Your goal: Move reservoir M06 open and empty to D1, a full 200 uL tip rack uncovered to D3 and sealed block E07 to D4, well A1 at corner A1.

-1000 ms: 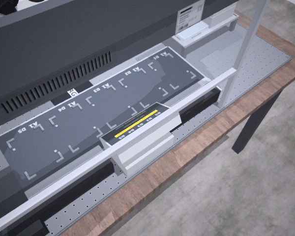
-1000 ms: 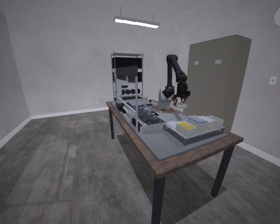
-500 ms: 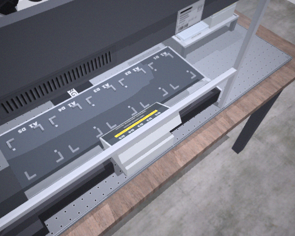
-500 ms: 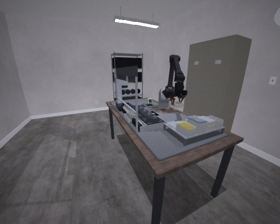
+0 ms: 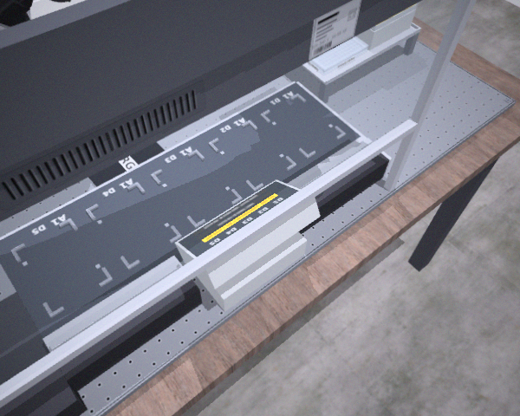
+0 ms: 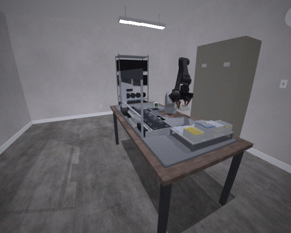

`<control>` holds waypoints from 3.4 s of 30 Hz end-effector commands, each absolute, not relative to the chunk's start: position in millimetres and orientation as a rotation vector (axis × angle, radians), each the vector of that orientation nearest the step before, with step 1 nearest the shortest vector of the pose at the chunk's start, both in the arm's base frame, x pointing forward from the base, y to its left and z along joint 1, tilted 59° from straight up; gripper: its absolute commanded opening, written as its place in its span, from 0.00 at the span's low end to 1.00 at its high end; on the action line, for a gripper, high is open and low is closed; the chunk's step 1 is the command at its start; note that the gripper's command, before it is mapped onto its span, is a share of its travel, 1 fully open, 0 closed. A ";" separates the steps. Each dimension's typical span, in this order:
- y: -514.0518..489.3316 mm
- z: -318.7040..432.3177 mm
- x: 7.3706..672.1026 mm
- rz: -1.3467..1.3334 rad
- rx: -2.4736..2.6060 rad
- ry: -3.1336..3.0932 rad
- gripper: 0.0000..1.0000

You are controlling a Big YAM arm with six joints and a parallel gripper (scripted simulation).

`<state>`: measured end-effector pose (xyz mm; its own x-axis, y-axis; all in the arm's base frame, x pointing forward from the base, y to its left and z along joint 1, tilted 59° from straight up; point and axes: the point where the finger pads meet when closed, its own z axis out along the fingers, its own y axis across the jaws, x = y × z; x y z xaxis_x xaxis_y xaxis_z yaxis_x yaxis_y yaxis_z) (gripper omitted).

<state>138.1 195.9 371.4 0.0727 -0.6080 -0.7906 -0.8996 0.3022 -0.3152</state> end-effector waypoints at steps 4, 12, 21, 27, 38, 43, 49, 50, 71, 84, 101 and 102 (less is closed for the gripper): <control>187.0 404.4 150.1 0.370 -1.374 1.590 0.00; 183.2 408.3 162.8 0.366 -1.377 1.590 0.00; 177.3 414.0 182.0 0.361 -1.380 1.592 0.00; 177.1 406.6 175.1 0.368 -1.393 1.574 0.00; 176.0 406.6 176.1 0.435 -1.297 1.667 0.00; 175.8 406.6 176.2 0.469 -1.248 1.710 0.00; 176.0 406.8 175.9 0.543 -1.151 1.791 0.00; 176.0 406.8 175.9 0.554 -1.134 1.804 0.00; 175.8 406.9 176.1 0.772 -0.790 2.032 0.00; 175.8 406.8 176.2 0.885 -0.588 2.135 0.00; 175.7 406.7 176.3 1.044 -0.268 2.259 0.00; 175.7 406.7 176.3 1.054 -0.246 2.266 0.00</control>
